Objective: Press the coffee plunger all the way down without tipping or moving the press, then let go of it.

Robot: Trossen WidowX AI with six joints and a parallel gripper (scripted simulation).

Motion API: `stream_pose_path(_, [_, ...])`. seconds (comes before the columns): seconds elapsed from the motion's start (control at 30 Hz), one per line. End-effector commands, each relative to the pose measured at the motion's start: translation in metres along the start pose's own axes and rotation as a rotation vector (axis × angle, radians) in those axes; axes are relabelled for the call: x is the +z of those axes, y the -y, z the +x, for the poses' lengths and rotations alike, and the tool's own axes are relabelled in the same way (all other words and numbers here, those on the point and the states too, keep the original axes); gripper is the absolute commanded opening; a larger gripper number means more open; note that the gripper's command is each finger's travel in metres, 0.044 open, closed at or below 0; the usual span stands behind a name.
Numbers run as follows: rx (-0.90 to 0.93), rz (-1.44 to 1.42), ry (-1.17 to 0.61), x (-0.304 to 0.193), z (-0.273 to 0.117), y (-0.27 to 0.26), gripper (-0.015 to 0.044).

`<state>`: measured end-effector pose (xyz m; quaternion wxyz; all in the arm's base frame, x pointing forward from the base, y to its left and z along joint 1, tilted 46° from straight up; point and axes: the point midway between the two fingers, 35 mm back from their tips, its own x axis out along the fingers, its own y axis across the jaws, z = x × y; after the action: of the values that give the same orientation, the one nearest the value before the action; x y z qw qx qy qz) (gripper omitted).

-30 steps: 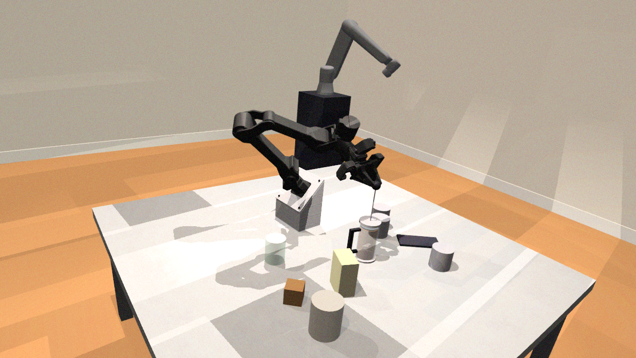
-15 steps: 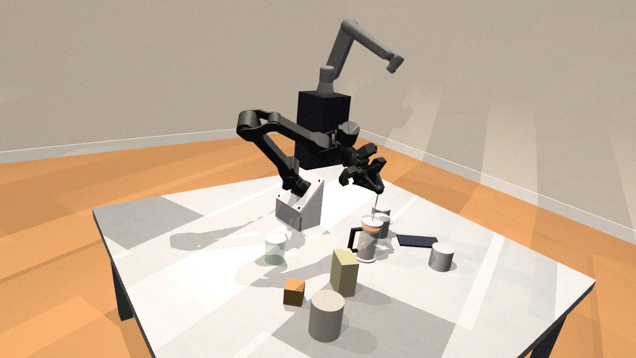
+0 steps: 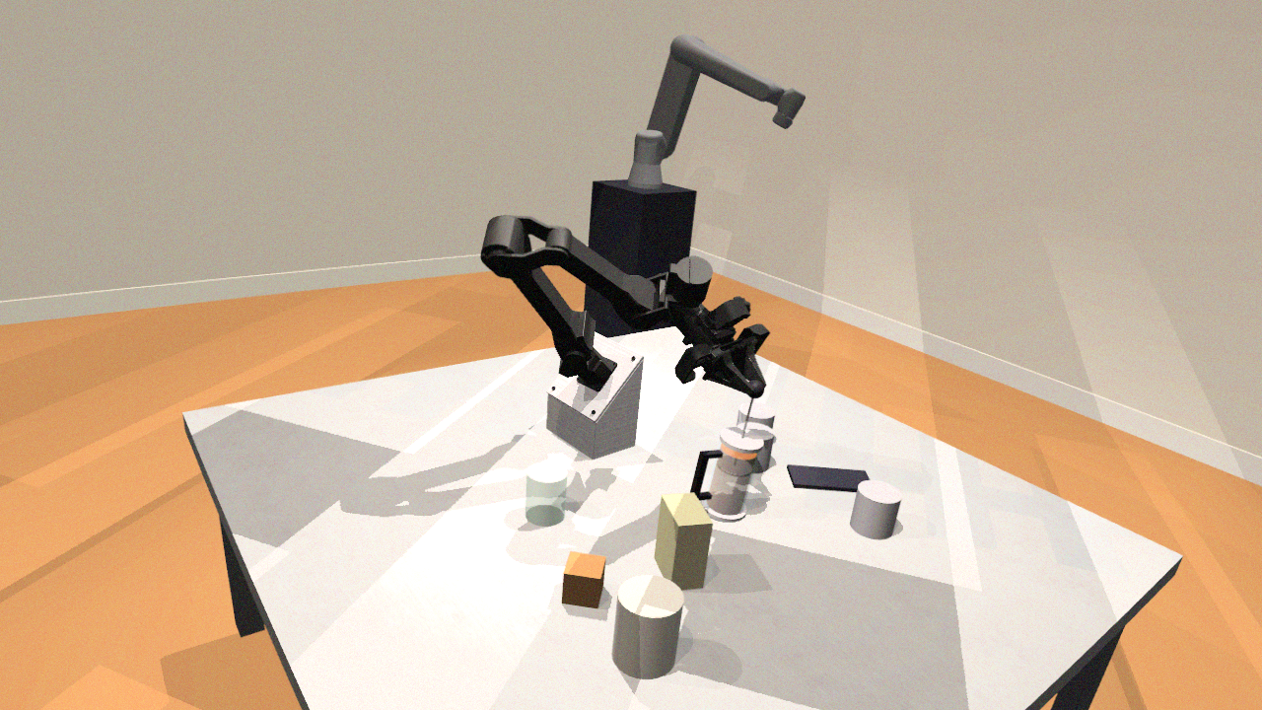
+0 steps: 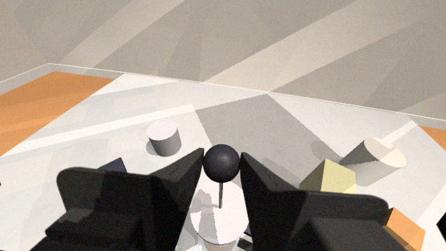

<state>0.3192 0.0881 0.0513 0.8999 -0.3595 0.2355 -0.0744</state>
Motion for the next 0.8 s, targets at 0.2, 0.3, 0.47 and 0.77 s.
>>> stream_pose_path(0.2, [-0.002, -0.039, -0.053, -0.035, 0.013, 0.000, 0.0118])
stream_pose_path(0.3, [-0.003, -0.039, -0.052, -0.039, 0.016, 0.000, 0.0118])
stream_pose_path(0.47, [-0.005, -0.041, -0.050, -0.045, 0.021, 0.001, 0.0118])
stream_pose_path(0.77, [-0.009, -0.043, -0.045, -0.051, 0.033, 0.002, 0.0118])
